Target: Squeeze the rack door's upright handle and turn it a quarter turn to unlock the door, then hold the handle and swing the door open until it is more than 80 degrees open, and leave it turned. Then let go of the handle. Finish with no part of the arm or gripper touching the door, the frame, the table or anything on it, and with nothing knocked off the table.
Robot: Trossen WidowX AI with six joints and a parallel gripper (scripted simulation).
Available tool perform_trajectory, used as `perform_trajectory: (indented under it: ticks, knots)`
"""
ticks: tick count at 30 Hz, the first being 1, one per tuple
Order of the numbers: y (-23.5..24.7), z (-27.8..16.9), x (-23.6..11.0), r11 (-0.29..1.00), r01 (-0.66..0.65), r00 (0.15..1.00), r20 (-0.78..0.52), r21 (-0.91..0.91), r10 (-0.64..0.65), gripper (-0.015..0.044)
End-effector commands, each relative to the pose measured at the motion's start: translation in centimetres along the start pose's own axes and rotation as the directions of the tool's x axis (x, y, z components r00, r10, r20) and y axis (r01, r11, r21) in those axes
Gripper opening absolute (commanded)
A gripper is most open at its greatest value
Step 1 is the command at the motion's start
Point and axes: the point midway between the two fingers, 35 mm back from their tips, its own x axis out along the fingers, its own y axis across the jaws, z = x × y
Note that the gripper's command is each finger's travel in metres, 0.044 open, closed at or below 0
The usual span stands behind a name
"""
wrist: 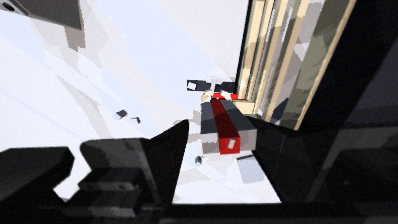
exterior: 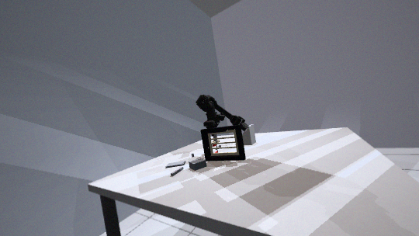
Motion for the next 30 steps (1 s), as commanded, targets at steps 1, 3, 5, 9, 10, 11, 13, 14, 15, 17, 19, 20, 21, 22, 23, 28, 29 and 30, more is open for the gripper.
perform_trajectory:
  ticks: [1,3,5,9,10,11,13,14,15,17,19,20,21,22,23,28,29,30]
  knots:
    - [-0.38,0.35,0.19,0.999,0.005,1.000,0.005,-0.047,-0.004,0.0297]
    - [-0.38,0.35,0.19,0.999,0.005,1.000,0.005,-0.047,-0.004,0.0297]
    - [-0.38,0.35,0.19,0.999,0.005,1.000,0.005,-0.047,-0.004,0.0290]
    - [-0.38,0.35,0.19,0.999,0.005,1.000,0.005,-0.047,-0.004,0.0263]
    - [-0.38,0.35,0.19,0.999,0.005,1.000,0.005,-0.047,-0.004,0.0257]
    - [-0.38,0.35,0.19,0.999,0.005,1.000,0.005,-0.047,-0.004,0.0250]
    - [-0.38,0.35,0.19,0.999,0.005,1.000,0.005,-0.047,-0.004,0.0237]
    - [-0.38,0.35,0.19,0.999,0.005,1.000,0.005,-0.047,-0.004,0.0230]
    - [-0.38,0.35,0.19,0.999,0.005,1.000,0.005,-0.047,-0.004,0.0223]
    - [-0.38,0.35,0.19,0.999,0.005,1.000,0.005,-0.047,-0.004,0.0210]
    - [-0.38,0.35,0.19,0.999,0.005,1.000,0.005,-0.047,-0.004,0.0197]
    - [-0.38,0.35,0.19,0.999,0.005,1.000,0.005,-0.047,-0.004,0.0190]
    - [-0.38,0.35,0.19,0.999,0.005,1.000,0.005,-0.047,-0.004,0.0183]
    - [-0.38,0.35,0.19,0.999,0.005,1.000,0.005,-0.047,-0.004,0.0177]
    - [-0.38,0.35,0.19,0.999,0.005,1.000,0.005,-0.047,-0.004,0.0170]
    - [-0.38,0.35,0.19,0.999,0.005,1.000,0.005,-0.047,-0.004,0.0137]
    - [-0.38,0.35,0.19,0.999,0.005,1.000,0.005,-0.047,-0.004,0.0130]
    - [-0.38,0.35,0.19,0.999,0.005,1.000,0.005,-0.047,-0.004,0.0123]
